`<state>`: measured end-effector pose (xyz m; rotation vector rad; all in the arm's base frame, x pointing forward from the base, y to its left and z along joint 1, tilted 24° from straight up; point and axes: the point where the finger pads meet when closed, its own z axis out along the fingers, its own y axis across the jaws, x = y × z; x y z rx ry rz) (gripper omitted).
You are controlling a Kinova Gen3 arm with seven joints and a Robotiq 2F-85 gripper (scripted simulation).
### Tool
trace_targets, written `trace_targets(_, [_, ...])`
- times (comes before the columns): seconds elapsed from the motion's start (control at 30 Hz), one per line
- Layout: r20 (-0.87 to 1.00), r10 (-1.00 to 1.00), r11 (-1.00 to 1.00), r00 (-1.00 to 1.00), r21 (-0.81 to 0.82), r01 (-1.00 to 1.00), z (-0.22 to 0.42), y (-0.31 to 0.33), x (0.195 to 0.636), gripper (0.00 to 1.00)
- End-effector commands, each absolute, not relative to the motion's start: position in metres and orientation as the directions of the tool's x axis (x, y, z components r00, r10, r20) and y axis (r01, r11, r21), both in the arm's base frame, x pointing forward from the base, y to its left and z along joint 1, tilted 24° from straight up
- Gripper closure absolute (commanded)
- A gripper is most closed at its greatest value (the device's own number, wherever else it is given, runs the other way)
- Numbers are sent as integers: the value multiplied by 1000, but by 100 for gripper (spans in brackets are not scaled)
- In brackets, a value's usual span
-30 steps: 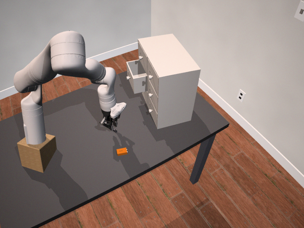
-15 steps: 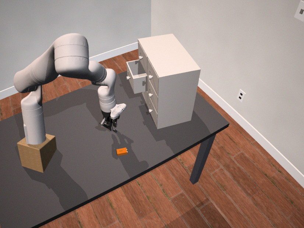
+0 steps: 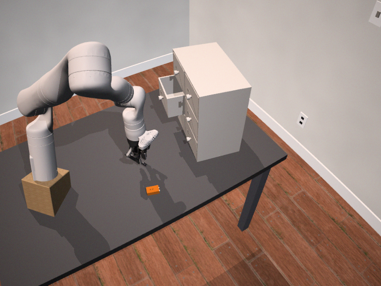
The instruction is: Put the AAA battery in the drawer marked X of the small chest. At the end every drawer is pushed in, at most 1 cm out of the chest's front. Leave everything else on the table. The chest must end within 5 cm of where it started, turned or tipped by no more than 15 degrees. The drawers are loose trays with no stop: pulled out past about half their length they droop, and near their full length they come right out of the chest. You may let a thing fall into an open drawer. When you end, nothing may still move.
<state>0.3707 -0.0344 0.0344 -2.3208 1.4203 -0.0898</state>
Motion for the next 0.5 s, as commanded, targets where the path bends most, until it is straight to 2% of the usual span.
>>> trace_targets(0.0, [-158,-865,-393,477,-380,-837,35,-35,371,76])
trace_targets(0.47, [-158,-865,-393,477,-380,-837,21,-30,375,76])
